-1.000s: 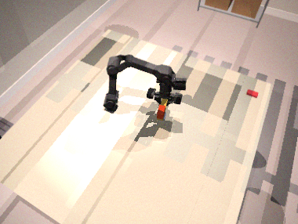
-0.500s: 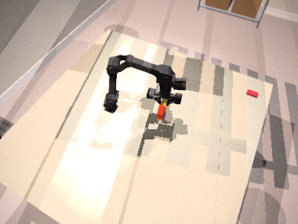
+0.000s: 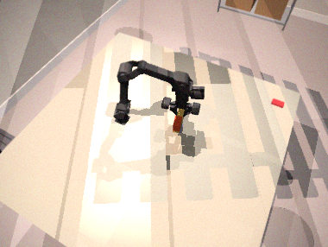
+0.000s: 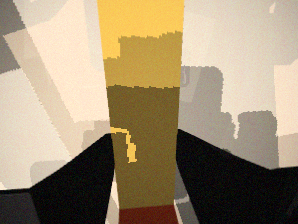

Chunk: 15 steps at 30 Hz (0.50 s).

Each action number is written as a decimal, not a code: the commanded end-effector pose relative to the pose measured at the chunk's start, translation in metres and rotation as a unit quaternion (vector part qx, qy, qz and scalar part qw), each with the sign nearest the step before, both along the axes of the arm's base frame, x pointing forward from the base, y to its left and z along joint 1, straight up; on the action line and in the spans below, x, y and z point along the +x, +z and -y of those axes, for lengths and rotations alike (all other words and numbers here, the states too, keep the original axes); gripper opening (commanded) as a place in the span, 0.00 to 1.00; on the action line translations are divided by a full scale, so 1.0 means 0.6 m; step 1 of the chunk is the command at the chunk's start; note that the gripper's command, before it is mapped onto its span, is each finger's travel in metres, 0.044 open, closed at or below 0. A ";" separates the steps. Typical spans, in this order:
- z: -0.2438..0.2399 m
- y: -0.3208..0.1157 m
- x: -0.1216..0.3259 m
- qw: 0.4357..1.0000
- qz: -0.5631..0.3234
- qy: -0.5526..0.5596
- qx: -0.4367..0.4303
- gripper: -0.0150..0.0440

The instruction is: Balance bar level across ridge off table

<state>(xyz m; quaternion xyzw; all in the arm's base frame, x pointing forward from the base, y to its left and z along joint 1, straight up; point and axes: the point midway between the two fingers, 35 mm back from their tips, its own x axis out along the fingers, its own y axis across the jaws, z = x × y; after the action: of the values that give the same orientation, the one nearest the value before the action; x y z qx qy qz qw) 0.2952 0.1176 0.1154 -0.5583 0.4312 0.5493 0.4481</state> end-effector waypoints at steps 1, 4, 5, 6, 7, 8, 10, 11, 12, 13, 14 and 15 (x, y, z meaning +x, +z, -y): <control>0.000 -0.002 0.000 1.000 0.000 0.003 0.000 0.25; 0.000 -0.003 0.000 1.000 0.000 0.003 0.000 0.25; 0.000 -0.003 0.000 1.000 0.000 0.003 0.000 0.25; 0.000 -0.003 0.000 1.000 0.000 0.003 0.000 0.25; 0.000 -0.003 0.000 1.000 0.000 0.003 0.000 0.25; 0.000 -0.003 0.000 1.000 0.000 0.003 0.000 0.25; 0.000 -0.003 0.000 1.000 0.000 0.003 0.000 0.25; 0.000 -0.004 0.000 1.000 0.000 0.003 0.000 0.25; 0.000 -0.004 0.000 1.000 0.000 0.003 0.000 0.25; 0.000 -0.004 0.000 1.000 0.000 0.003 0.000 0.25; 0.000 -0.004 0.000 1.000 0.000 0.003 0.000 0.25; 0.000 -0.004 0.000 1.000 0.000 0.003 0.000 0.25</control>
<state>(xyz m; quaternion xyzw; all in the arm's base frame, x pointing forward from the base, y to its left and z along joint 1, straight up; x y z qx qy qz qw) 0.2952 0.1178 0.1146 -0.5585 0.4309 0.5493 0.4480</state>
